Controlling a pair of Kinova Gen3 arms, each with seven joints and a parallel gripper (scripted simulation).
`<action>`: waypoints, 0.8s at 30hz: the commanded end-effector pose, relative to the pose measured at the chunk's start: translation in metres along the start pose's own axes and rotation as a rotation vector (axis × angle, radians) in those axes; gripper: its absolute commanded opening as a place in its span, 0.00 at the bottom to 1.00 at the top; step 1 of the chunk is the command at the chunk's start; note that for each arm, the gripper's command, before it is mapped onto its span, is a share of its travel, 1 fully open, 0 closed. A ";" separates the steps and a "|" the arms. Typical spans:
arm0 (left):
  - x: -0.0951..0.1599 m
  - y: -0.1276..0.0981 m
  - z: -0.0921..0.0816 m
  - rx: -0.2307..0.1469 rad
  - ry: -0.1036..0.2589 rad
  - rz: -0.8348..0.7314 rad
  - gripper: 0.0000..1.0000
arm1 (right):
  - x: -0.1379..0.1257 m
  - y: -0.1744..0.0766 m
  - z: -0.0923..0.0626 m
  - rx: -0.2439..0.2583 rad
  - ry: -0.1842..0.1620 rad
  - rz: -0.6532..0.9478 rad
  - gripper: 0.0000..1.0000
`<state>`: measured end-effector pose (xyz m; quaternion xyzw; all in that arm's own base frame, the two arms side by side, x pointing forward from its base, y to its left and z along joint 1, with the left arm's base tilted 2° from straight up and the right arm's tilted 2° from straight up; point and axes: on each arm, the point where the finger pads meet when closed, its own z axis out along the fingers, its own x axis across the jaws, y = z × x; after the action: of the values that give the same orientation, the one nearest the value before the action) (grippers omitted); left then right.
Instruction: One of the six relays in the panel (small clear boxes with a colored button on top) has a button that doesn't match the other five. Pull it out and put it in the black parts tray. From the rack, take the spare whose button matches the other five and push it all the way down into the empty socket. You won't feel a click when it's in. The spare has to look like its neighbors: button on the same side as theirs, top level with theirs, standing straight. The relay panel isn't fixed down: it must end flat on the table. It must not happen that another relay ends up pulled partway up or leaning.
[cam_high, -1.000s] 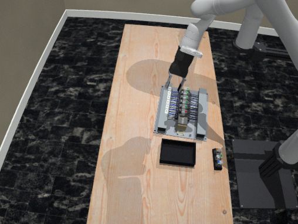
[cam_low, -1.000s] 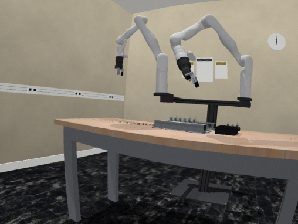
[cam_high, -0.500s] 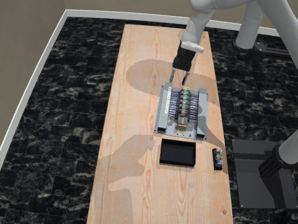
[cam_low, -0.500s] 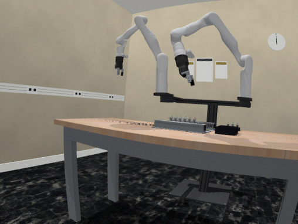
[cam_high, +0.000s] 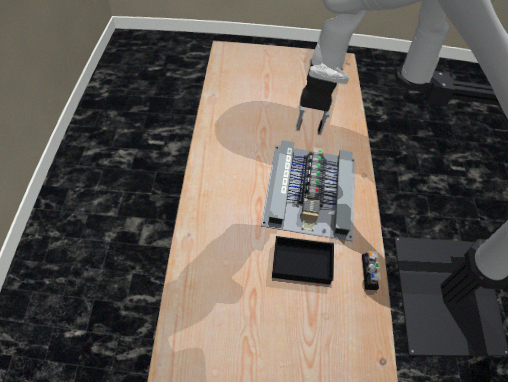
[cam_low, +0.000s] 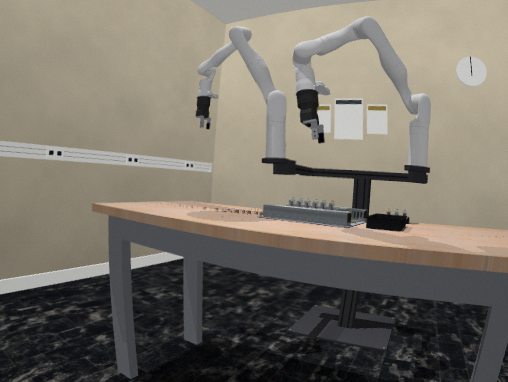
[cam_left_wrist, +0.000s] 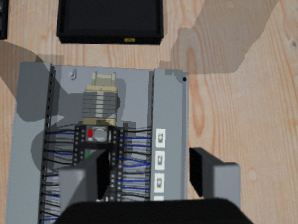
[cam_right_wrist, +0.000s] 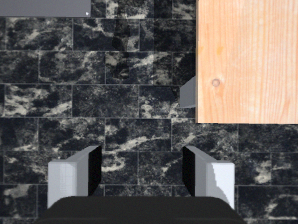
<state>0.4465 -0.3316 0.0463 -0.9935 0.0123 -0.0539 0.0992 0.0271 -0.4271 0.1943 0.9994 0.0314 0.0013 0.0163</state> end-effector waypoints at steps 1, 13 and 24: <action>-0.003 0.007 -0.005 -0.003 0.001 0.000 1.00 | 0.000 0.000 -0.001 -0.002 0.000 0.000 1.00; -0.022 0.044 -0.026 -0.003 0.001 0.000 1.00 | 0.000 0.000 -0.001 -0.002 0.000 0.000 1.00; -0.032 0.061 -0.040 -0.093 -0.045 0.035 1.00 | 0.000 0.000 -0.001 -0.002 0.000 0.000 1.00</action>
<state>0.4118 -0.3938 0.0662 -0.9969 0.0255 -0.0347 0.0664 0.0271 -0.4271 0.1943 0.9994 0.0314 0.0013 0.0163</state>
